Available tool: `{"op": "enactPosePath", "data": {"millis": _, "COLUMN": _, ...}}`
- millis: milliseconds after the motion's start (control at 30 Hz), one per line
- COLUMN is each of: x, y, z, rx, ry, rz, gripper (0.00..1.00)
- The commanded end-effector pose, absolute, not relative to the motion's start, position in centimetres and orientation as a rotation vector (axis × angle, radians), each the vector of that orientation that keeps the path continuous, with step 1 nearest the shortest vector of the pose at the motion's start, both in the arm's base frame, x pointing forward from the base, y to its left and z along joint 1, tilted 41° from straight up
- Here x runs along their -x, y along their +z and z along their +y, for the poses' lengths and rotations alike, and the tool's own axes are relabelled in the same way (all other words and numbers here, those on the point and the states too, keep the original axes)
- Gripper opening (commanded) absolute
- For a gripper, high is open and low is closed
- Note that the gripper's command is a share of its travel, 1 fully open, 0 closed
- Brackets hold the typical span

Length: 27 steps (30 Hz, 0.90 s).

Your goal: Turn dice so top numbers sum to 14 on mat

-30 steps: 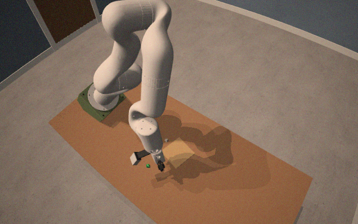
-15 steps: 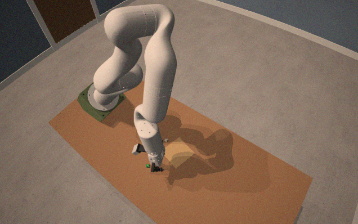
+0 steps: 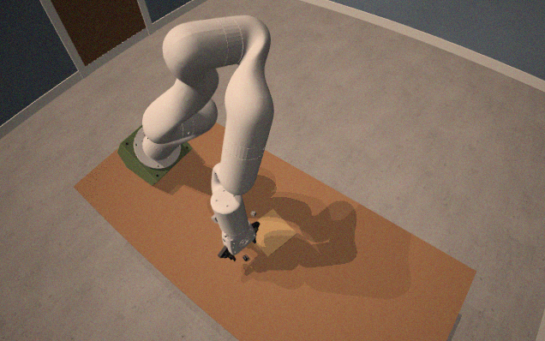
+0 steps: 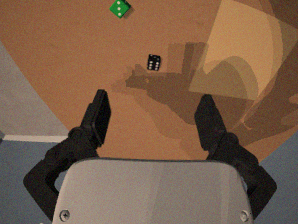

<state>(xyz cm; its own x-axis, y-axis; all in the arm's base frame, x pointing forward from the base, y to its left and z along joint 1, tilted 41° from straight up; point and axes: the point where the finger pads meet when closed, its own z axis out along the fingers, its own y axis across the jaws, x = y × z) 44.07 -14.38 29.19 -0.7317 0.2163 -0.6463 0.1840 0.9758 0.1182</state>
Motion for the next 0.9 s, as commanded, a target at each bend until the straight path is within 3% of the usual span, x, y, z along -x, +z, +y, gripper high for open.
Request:
{"op": "enactPosePath", "data": {"millis": 0, "x": -44.29, "y": 28.89, "z": -14.45, "rx": -0.413, "ry": 0.109, "rz": 2.402, "gripper": 1.00}}
{"op": "enactPosePath", "data": {"millis": 33, "x": -44.30, "y": 28.89, "z": -14.45, "rx": -0.415, "ry": 0.109, "rz": 2.402, "gripper": 1.00}}
{"op": "enactPosePath", "data": {"millis": 67, "x": -44.30, "y": 28.89, "z": -14.45, "rx": -0.415, "ry": 0.109, "rz": 2.402, "gripper": 0.31}}
{"op": "enactPosePath", "data": {"millis": 867, "x": -44.30, "y": 28.89, "z": -14.45, "rx": -0.415, "ry": 0.109, "rz": 2.402, "gripper": 0.31}}
